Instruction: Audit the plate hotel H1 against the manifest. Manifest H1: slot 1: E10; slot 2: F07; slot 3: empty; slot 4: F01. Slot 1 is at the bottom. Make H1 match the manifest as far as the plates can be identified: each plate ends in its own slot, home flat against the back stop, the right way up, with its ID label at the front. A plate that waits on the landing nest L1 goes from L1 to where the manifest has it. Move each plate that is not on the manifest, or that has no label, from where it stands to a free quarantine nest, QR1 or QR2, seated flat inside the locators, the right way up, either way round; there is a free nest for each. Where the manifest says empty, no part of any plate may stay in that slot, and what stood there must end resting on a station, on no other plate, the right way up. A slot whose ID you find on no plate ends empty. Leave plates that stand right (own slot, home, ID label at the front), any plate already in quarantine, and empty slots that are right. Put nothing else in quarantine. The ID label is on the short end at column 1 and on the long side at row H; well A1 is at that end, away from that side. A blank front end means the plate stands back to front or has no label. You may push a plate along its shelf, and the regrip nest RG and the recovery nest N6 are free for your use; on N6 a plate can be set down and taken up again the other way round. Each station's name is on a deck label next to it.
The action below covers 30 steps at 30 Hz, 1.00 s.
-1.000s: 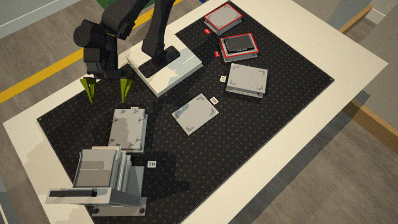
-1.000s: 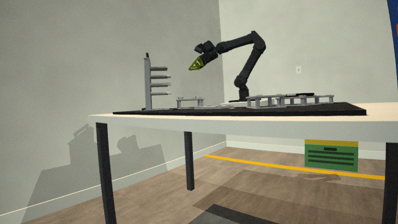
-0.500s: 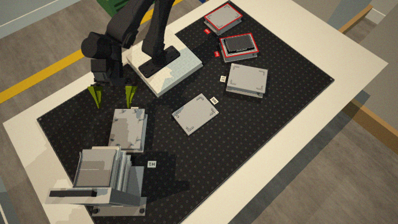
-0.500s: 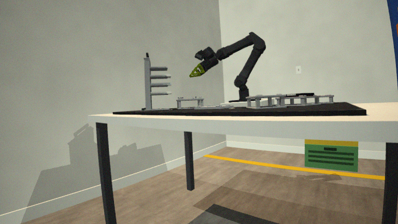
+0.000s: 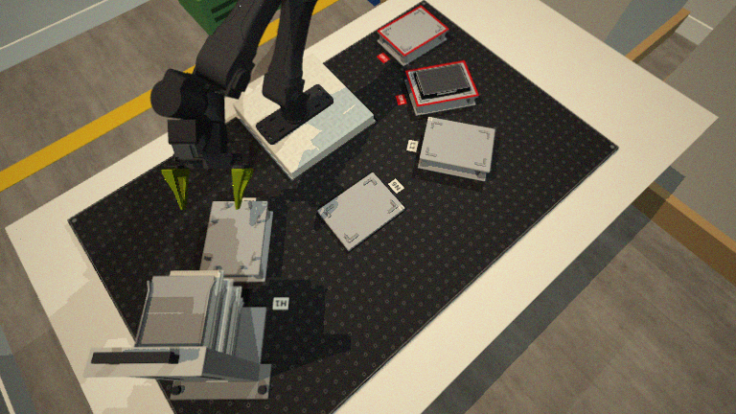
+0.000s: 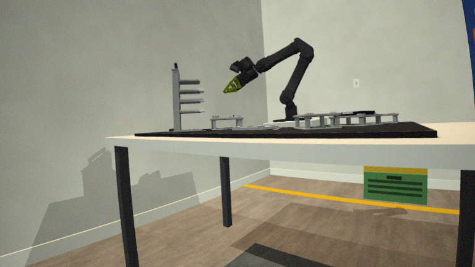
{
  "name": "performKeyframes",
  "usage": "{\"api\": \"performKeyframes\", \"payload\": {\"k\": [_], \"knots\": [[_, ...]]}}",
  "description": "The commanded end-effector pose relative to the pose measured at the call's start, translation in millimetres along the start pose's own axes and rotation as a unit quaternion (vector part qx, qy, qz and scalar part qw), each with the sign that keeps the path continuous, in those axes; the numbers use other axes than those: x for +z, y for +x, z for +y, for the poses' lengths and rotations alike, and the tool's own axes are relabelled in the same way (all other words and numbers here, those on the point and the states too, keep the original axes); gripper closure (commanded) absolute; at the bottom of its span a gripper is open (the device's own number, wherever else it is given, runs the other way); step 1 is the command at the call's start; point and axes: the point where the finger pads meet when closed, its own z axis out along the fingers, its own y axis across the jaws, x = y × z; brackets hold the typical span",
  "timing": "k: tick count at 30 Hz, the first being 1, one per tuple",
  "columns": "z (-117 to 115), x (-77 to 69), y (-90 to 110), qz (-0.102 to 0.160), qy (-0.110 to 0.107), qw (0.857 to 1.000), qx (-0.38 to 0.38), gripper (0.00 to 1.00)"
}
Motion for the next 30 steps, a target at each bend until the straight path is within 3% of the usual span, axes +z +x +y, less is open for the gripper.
{"api": "performKeyframes", "payload": {"k": [1, 30], "knots": [[-1, 1.3, -7, -0.006, 0.003, 1.000, -0.002, 0.00], [-1, 32.3, -25, -0.006, 0.003, 1.000, -0.002, 0.00]]}}
